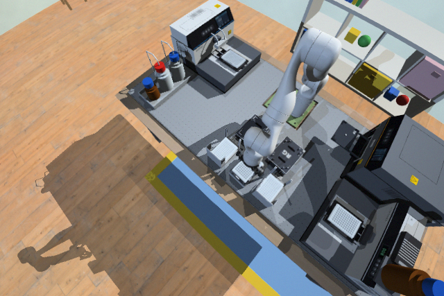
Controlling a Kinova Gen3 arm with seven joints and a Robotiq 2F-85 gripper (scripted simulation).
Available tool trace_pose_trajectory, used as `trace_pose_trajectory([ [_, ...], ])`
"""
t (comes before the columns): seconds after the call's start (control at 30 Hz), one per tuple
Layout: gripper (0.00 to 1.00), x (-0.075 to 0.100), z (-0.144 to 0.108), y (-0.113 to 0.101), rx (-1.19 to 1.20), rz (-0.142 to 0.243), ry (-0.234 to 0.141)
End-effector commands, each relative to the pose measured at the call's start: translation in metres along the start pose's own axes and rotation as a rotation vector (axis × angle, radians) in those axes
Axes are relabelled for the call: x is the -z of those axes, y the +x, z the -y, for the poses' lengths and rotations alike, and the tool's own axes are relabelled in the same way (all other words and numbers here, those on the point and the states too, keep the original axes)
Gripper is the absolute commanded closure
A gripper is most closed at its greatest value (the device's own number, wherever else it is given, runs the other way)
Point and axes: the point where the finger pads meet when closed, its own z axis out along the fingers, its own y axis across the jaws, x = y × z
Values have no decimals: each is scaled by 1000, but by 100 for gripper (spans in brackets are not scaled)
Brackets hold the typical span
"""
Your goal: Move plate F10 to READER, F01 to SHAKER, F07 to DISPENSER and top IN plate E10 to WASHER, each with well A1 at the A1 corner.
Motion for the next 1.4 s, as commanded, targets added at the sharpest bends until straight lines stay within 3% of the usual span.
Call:
trace_pose_trajectory([
  [0.0, 6, 5, 0, -1, 0, 2, 0],
  [1.37, 6, 55, 0, -1, 0, 2, 0],
])
